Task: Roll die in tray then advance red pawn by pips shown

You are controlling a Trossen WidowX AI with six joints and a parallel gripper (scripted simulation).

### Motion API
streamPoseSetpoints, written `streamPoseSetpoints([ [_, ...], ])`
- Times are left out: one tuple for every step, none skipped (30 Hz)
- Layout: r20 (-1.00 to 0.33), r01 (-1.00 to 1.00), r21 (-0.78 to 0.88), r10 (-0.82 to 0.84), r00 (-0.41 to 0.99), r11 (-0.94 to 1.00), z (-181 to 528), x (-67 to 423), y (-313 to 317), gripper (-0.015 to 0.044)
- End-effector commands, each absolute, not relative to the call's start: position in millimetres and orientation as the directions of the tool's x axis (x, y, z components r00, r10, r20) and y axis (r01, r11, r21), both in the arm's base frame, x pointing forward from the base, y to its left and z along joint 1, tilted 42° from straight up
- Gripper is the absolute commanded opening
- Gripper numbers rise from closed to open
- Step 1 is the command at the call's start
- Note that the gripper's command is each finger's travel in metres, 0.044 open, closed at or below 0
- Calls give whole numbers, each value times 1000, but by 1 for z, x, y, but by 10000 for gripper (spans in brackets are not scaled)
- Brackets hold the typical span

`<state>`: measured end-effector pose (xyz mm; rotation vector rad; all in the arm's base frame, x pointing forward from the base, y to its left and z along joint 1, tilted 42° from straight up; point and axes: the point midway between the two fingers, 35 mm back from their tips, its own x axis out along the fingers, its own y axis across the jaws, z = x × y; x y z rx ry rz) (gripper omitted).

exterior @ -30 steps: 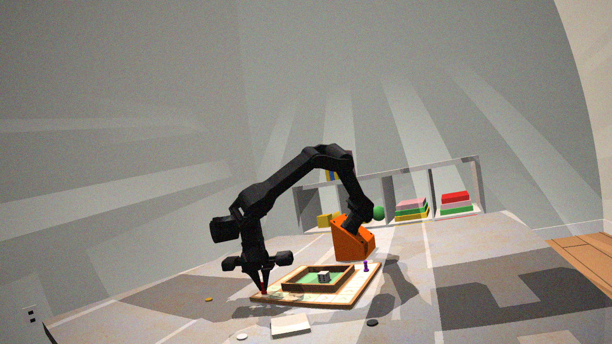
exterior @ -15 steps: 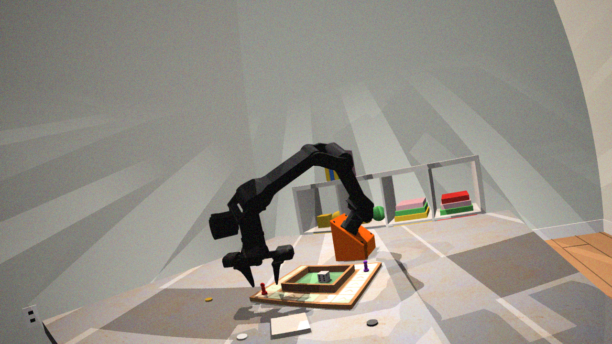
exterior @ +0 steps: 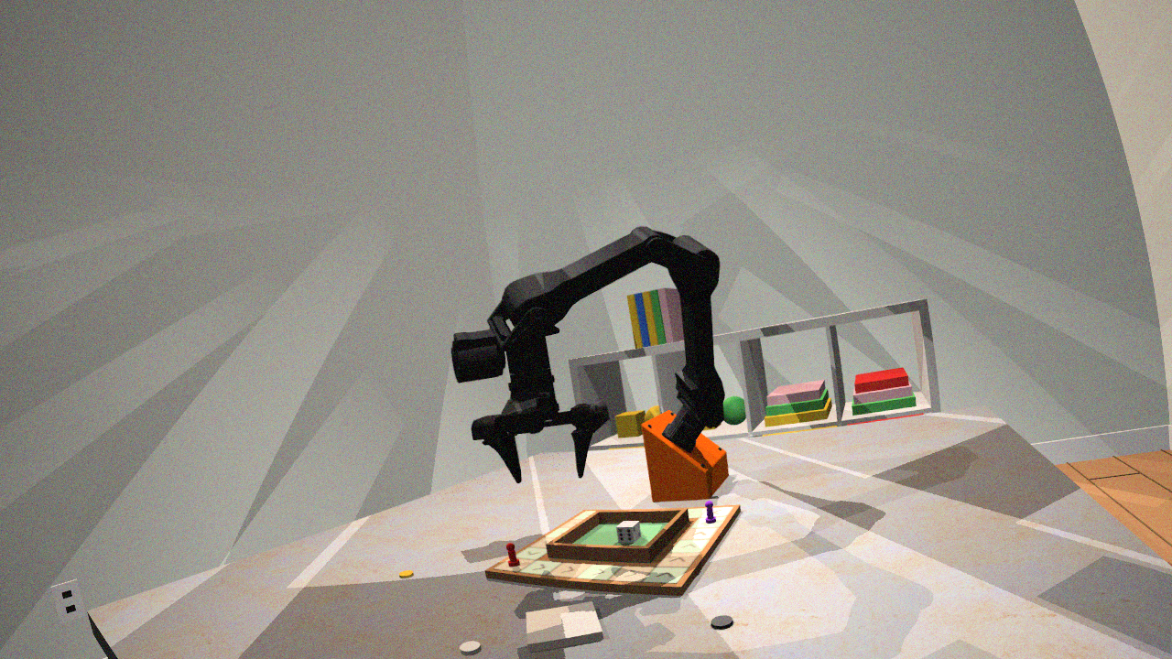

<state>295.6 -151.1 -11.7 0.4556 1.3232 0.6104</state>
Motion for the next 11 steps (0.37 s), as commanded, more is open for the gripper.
streamPoseSetpoints([
  [-755,-65,640,643,132,765,14,258,-143,440],
  [-754,-40,644,643,131,764,20,246,-138,440],
  [-754,-15,648,644,130,761,27,234,-133,440],
  [-753,10,652,645,130,758,32,222,-127,440],
  [-757,-53,638,638,142,768,22,249,-141,440],
  [-757,-53,638,638,142,768,22,249,-141,440],
  [-757,-53,638,638,142,768,22,249,-141,440],
  [-757,-53,638,638,142,768,22,249,-141,440],
  [-757,-53,638,638,142,768,22,249,-141,440],
  [-757,-53,638,638,142,768,22,249,-141,440],
  [-757,-53,638,638,142,768,22,249,-141,440],
])
